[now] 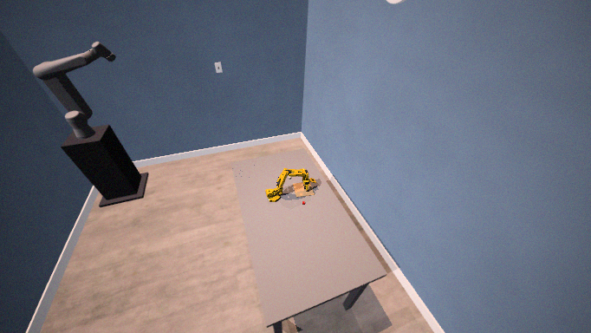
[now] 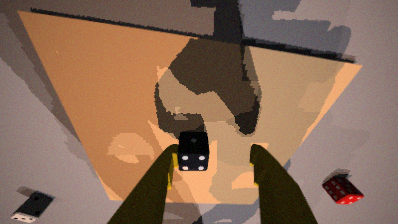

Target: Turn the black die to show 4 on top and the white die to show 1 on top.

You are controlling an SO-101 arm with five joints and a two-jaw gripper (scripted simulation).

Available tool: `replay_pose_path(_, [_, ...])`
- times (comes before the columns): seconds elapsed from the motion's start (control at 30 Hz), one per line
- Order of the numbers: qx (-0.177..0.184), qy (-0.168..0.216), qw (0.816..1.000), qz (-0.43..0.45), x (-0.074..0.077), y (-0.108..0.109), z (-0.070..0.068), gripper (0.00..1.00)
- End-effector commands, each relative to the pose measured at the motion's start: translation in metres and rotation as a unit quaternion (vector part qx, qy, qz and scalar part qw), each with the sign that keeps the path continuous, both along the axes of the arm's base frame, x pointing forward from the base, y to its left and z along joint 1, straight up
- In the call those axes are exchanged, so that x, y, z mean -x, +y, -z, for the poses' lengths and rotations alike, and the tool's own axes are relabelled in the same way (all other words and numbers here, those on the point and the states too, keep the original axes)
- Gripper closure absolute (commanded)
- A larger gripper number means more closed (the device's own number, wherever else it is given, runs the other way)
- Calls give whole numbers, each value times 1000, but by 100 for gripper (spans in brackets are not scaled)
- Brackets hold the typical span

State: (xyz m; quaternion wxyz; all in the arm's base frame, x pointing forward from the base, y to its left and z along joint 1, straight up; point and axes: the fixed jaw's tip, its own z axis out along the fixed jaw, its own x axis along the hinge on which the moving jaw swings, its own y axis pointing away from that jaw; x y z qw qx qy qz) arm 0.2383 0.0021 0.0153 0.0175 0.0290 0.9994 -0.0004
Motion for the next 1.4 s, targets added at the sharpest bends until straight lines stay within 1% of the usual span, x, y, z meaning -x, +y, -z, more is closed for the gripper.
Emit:
replay_pose_path(0.0, [0,-16,1000,5,-4,-2,-5,73])
replay_pose_path(0.17, [0,-16,1000,5,-4,-2,-6,73])
replay_pose_path(0.27, [0,-16,1000,5,-4,-2,-10,73])
replay_pose_path(0.4, [0,-17,1000,5,-5,-2,-20,73])
replay_pose_path(0.53, [0,-18,1000,5,-5,-2,-35,73])
replay_pose_path(0.6, [0,-18,1000,5,-5,-2,-35,73])
replay_pose_path(0.77, [0,-20,1000,5,-3,-2,-52,73])
replay_pose_path(0.9, [0,-21,1000,5,-1,-2,-61,73])
replay_pose_path(1.03, [0,-21,1000,5,0,-2,-65,73])
replay_pose_path(1.37, [0,-21,1000,5,0,-2,-65,73])
